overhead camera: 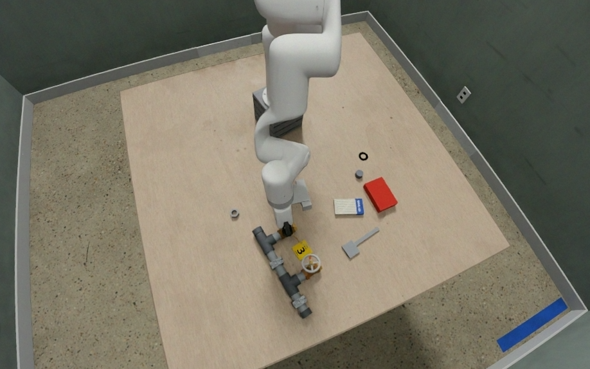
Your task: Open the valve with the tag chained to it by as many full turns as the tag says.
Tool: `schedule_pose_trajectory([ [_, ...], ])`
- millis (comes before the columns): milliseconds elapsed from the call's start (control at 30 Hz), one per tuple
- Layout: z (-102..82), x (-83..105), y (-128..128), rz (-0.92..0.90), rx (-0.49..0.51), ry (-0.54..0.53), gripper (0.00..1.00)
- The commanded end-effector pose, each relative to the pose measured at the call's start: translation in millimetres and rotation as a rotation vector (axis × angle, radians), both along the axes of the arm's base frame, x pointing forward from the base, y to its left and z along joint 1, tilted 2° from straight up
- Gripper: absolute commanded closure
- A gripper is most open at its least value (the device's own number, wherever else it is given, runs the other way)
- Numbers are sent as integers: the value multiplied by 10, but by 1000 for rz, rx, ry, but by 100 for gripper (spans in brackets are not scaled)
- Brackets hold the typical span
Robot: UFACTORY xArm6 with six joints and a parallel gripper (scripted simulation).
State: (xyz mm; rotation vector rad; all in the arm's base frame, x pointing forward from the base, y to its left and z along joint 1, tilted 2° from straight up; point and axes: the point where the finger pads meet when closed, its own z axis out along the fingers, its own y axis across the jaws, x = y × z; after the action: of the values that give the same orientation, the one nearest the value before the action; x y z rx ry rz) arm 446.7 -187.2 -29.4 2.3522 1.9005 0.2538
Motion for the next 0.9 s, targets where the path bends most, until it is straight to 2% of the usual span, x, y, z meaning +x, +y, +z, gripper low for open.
schedule_pose_trajectory([
  [0,14,13,-6,-90,16,0,0],
  [400,14,13,-6,-566,117,4,0],
  [467,14,13,-6,-566,117,4,0],
  [500,14,13,-6,-677,140,6,0],
  [867,14,13,-6,-1069,247,-8,0],
])
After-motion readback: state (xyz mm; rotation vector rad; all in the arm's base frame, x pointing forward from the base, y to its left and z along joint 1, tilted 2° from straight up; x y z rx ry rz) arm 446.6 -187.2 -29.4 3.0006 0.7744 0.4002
